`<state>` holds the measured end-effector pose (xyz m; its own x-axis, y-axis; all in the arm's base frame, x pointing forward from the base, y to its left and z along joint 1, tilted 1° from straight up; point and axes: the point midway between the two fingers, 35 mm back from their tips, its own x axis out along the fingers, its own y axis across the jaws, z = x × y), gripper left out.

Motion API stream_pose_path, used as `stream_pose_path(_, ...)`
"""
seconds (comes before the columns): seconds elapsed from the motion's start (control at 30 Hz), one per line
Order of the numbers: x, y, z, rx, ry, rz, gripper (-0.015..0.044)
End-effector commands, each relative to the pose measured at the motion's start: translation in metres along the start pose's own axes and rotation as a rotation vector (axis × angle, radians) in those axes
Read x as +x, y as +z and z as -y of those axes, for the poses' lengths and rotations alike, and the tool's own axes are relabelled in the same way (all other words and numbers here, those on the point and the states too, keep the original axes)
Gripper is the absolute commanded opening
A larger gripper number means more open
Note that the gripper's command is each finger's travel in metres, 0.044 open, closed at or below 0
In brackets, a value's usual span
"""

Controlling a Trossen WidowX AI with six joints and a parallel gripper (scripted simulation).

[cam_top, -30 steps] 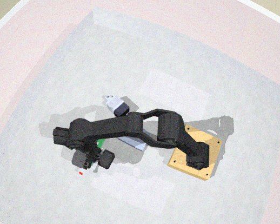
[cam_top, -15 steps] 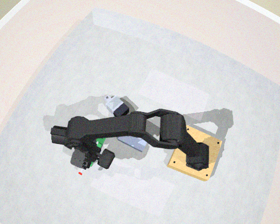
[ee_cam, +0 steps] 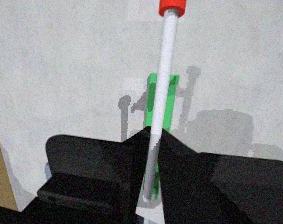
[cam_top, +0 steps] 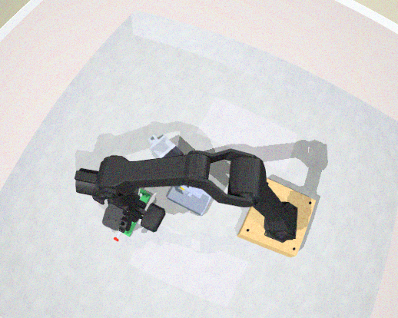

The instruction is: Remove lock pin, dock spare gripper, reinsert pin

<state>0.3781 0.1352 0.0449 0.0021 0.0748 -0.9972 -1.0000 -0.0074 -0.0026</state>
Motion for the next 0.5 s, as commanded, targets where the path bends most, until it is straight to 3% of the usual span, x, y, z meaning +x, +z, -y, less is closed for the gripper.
stream_pose_path(0.0, -0.006, -0.011, 0.001, -0.004, -0.003, 0.001, 0.0)
stream_pose_path(0.47, -0.011, -0.037, 0.004, -0.008, -0.003, -0.001, 0.0)
